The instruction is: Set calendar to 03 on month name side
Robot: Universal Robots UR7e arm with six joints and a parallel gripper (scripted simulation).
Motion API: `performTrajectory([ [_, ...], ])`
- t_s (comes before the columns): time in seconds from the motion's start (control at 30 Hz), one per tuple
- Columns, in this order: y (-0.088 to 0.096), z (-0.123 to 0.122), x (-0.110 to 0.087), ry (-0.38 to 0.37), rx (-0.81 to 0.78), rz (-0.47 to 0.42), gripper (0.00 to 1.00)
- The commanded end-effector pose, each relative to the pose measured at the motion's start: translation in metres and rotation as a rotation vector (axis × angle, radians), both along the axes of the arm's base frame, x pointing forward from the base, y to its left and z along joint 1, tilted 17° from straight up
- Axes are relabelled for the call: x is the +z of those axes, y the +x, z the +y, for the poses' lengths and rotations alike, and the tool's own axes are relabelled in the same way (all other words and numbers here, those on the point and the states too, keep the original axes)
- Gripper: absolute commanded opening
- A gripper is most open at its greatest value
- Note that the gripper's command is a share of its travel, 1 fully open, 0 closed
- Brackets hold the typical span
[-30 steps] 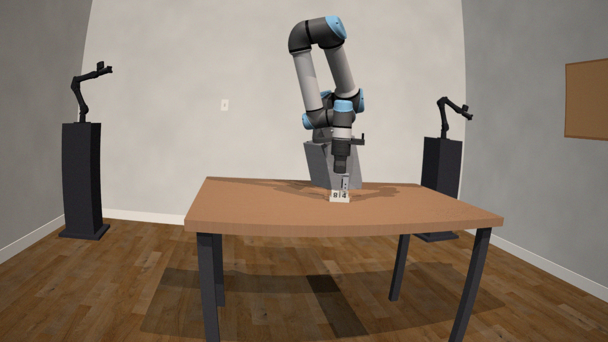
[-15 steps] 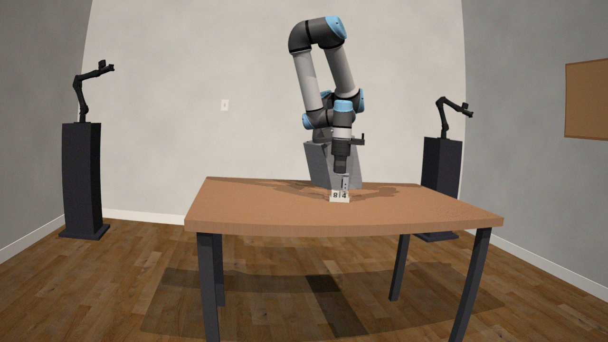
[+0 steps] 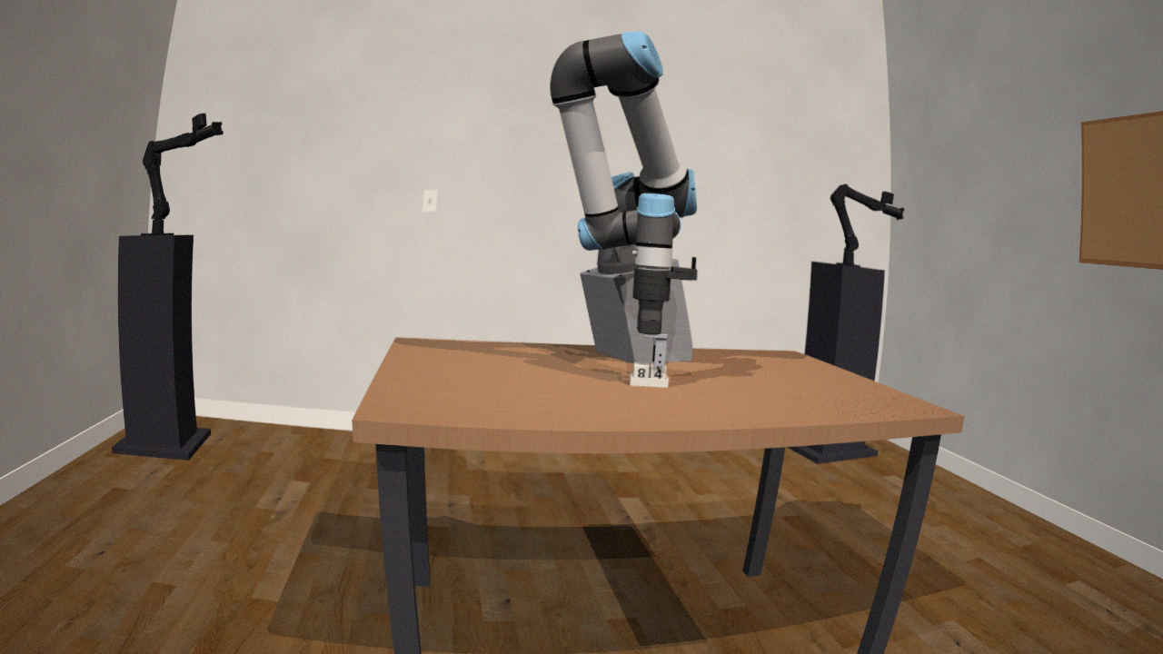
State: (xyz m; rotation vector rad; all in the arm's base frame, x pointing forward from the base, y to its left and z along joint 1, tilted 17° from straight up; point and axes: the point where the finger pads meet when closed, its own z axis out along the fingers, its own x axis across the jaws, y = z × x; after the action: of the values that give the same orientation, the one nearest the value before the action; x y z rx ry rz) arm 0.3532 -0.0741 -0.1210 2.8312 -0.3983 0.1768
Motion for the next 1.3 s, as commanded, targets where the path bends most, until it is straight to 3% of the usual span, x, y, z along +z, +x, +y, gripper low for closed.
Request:
performTrajectory([
  [0.0, 0.003, -0.003, -0.007, -0.001, 0.000, -0.004, 0.90],
  [0.3, 0.004, -0.008, -0.021, -0.001, 0.000, -0.004, 0.90],
  [1.27, 0.003, -0.007, -0.023, -0.001, 0.001, -0.004, 0.90],
])
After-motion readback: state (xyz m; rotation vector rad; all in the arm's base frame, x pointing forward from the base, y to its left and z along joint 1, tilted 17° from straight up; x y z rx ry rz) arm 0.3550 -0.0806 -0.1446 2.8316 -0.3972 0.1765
